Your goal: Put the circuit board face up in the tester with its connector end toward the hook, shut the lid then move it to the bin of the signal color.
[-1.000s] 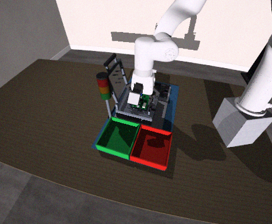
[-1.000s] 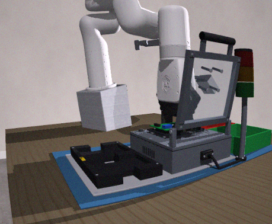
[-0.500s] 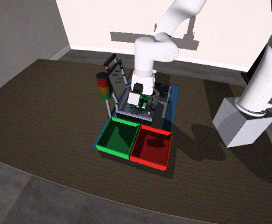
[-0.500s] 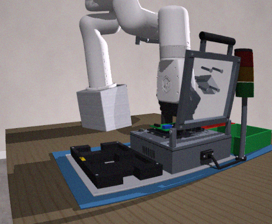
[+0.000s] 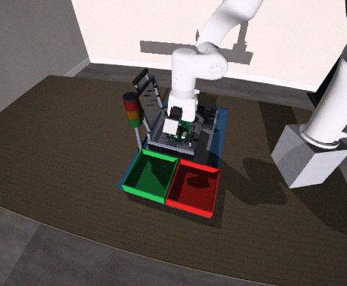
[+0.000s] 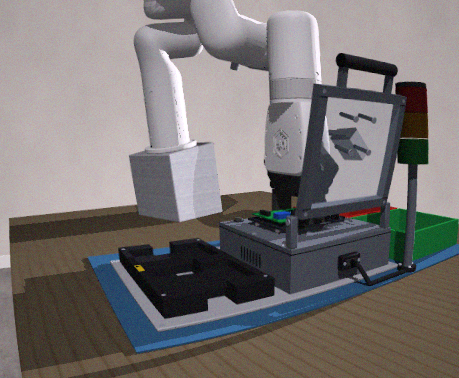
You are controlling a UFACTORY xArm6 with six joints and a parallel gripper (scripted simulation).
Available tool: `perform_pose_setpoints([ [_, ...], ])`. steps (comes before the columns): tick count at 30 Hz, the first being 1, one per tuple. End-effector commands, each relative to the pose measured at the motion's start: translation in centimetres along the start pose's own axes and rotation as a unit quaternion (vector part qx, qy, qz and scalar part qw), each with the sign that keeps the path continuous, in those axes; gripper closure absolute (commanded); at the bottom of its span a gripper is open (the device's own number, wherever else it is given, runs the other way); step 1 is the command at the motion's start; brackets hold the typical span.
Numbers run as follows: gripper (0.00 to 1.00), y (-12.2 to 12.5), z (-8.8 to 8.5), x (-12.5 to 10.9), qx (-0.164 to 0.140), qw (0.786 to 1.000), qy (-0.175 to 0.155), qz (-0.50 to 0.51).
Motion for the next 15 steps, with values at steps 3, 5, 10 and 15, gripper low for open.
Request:
perform_pose_setpoints([
  [3,0.21,0.19,-0.03,-0.01,-0.003,1.0,0.0,0.0],
  [5,0.0,0.19,-0.03,-0.01,-0.003,1.0,0.0,0.0],
  [10,0.0,0.19,-0.03,-0.01,-0.003,1.0,0.0,0.0],
  [15,0.0,0.19,-0.03,-0.01,-0.003,1.0,0.0,0.0],
])
Point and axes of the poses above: the point where the finger pads meet when closed, its own z axis out along the fingers, its own y axis across the jaws, x = y × z, the point moved 8 cm from there along -z, back along the fingers, and after that the axes turned 6 degrees about -z, right-handed, at the moved point
